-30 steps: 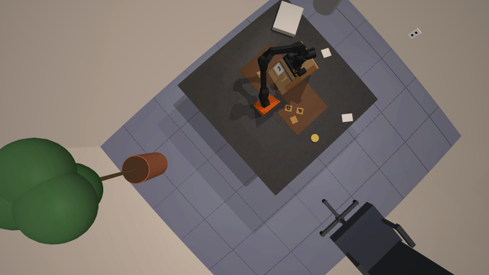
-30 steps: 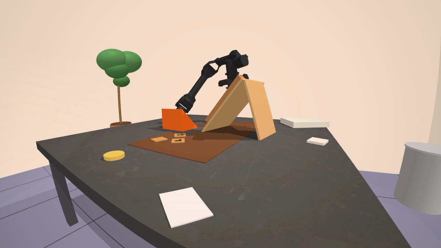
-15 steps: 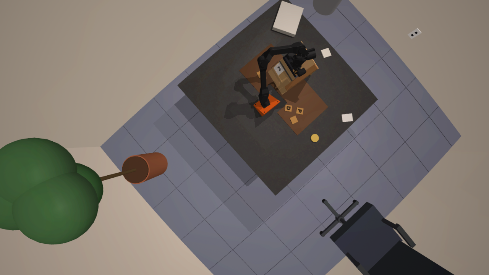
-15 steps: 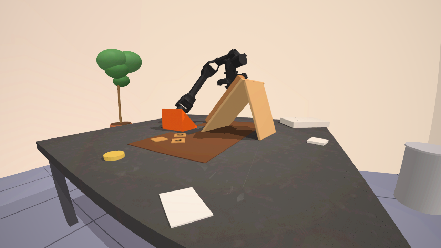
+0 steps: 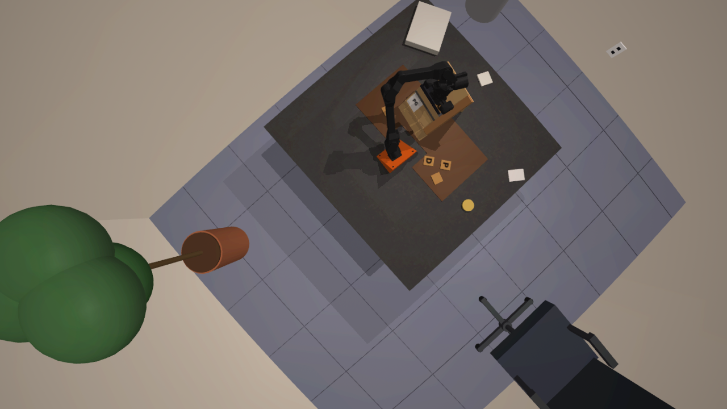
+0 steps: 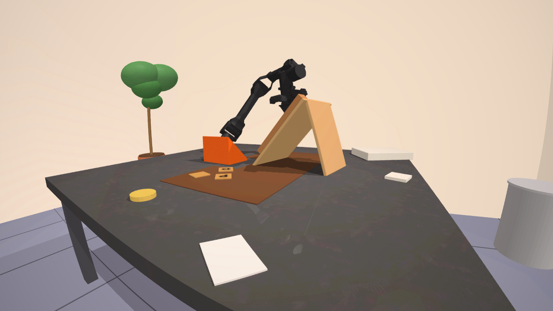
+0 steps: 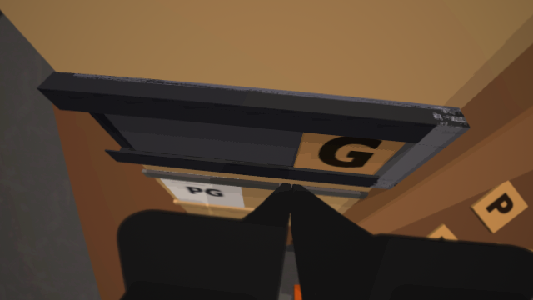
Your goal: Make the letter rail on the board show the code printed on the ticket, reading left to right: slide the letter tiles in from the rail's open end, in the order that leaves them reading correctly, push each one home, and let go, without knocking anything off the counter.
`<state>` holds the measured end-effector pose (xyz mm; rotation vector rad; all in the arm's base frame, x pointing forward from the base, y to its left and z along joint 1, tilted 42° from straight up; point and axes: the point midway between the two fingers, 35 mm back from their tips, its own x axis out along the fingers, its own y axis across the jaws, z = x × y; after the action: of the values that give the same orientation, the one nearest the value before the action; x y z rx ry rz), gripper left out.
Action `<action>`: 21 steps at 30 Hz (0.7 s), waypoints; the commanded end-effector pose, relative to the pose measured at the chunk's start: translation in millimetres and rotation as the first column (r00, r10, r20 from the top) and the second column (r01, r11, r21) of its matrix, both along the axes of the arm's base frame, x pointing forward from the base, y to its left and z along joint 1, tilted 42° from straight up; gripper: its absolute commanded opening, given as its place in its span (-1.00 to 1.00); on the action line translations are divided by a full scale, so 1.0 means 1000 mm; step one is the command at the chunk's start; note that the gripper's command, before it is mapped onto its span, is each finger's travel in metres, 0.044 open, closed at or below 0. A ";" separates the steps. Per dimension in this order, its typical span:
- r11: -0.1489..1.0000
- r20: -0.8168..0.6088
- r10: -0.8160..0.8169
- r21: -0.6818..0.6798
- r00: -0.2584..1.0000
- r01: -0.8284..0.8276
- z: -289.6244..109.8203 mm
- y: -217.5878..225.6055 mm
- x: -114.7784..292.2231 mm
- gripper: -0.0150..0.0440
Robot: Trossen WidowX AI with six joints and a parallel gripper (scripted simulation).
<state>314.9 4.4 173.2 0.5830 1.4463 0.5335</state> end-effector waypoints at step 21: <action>0.693 0.686 0.721 -0.718 0.098 -0.067 0.123 -0.030 -0.118 1.00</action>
<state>229.2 -34.4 273.9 -0.2993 0.5972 0.7622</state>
